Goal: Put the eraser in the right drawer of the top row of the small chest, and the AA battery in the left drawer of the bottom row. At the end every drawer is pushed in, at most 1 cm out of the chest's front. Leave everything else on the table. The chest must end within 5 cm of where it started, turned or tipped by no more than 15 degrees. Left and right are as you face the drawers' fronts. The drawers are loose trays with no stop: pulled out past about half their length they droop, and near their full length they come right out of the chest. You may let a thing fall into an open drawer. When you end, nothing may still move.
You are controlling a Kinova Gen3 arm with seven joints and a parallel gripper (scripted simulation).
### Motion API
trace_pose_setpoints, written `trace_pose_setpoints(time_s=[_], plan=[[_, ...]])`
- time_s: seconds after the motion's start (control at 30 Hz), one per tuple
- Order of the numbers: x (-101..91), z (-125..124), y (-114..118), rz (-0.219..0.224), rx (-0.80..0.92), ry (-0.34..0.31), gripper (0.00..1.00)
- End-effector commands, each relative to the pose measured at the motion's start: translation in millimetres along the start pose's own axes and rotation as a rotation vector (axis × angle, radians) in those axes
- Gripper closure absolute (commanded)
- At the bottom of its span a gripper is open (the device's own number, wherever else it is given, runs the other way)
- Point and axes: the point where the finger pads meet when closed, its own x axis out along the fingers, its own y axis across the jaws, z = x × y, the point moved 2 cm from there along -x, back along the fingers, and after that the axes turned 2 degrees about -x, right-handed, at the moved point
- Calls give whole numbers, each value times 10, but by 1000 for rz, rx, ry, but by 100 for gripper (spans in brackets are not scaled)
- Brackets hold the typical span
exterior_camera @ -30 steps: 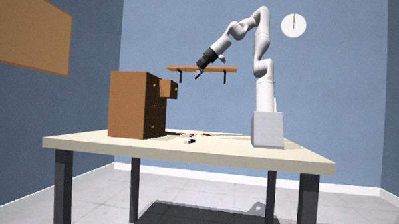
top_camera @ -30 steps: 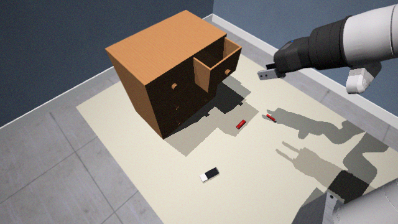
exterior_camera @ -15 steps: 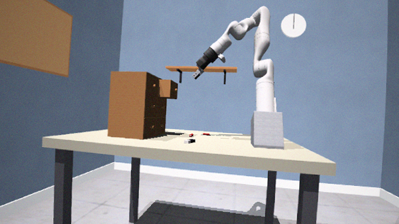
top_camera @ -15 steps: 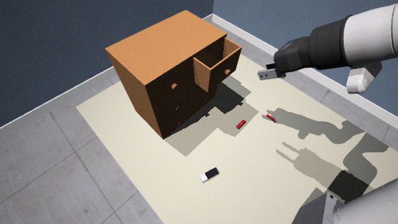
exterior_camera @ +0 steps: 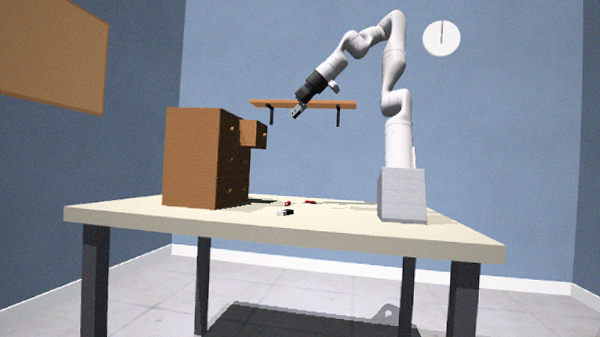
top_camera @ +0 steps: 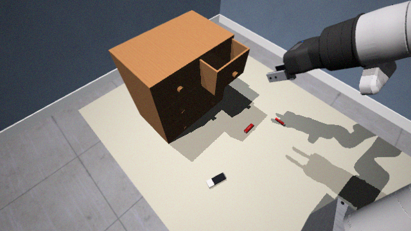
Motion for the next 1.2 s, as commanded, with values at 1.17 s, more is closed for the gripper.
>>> trace_pose_setpoints(time_s=[1.17], plan=[[-281,91,12,12,-7,172,33]])
